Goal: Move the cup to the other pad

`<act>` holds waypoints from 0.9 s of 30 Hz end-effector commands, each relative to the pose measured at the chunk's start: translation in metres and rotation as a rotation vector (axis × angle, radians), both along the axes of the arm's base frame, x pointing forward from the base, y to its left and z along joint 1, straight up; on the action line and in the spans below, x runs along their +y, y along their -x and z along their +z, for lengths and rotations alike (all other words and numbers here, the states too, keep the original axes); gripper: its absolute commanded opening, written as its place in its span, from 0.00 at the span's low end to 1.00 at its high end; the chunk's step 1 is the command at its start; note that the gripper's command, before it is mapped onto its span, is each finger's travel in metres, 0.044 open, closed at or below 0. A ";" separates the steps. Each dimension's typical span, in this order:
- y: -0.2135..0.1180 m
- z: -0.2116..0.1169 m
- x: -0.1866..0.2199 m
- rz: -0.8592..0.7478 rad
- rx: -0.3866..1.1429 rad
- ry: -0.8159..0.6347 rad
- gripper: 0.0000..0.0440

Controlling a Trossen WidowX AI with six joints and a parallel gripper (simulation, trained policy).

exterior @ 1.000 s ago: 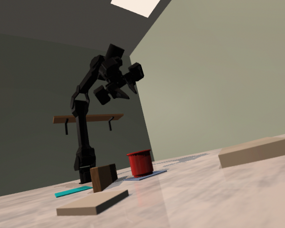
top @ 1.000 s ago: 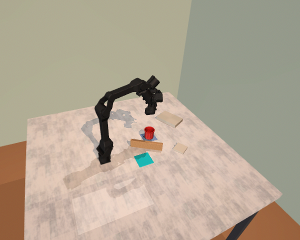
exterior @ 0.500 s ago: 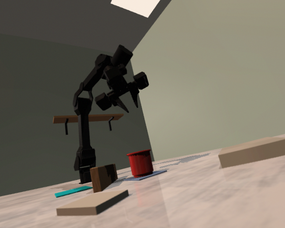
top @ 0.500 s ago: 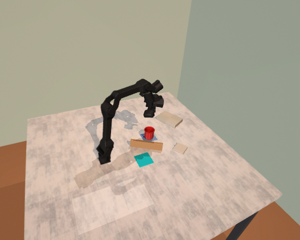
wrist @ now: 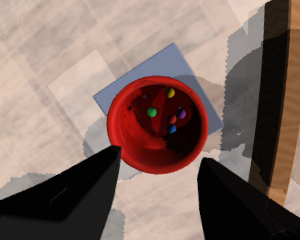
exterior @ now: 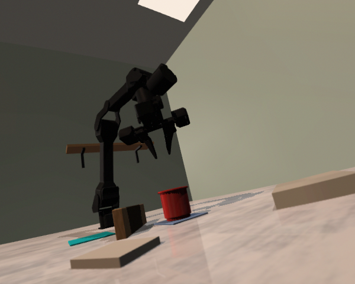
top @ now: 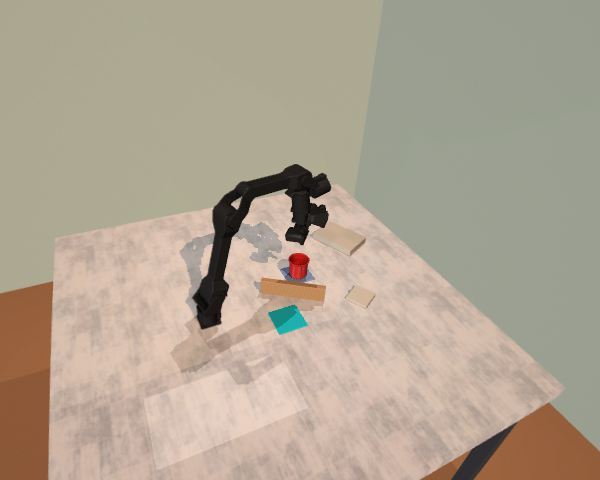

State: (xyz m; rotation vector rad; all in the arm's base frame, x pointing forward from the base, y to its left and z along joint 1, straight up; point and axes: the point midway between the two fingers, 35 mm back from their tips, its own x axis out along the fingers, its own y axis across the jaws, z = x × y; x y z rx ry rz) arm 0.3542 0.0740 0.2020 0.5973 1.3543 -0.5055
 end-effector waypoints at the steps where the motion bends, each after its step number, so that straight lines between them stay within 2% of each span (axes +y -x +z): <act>1: 0.003 -0.013 -0.002 -0.009 0.062 0.028 0.37; 27: 0.012 -0.101 -0.008 -0.017 0.243 0.115 0.43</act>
